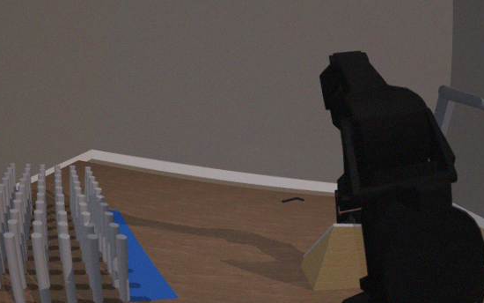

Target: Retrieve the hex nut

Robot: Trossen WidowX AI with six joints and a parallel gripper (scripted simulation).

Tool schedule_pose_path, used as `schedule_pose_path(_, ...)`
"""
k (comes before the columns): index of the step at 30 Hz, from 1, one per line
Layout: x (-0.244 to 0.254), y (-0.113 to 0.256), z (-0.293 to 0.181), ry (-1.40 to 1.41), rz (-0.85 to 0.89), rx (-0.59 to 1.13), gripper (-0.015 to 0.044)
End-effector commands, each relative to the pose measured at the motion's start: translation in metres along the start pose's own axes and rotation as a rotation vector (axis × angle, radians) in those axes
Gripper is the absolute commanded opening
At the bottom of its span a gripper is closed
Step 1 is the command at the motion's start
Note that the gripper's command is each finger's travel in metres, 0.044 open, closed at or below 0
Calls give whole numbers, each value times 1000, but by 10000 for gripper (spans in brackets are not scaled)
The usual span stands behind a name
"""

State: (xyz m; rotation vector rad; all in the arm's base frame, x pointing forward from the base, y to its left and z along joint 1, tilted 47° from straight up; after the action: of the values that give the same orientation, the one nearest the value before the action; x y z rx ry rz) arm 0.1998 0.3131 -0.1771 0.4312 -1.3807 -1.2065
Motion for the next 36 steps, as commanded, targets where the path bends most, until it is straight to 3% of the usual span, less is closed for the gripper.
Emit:
schedule_pose_path(1,1,-3,-1,3,-2,1,0)
schedule_pose_path(36,11,-24,-8,3,-1,1,0)
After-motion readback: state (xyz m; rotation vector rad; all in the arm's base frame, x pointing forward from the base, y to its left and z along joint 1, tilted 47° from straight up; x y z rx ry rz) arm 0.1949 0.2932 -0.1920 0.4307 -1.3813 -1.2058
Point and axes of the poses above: the point midway between the two fingers, 35 mm back from their tips, its own y axis back along the fingers, its own x axis across the jaws, z = x × y, the point moved 9 cm from there along y, back along the fingers, and after that the axes turned 6 degrees about -y, right-handed, at the moved point
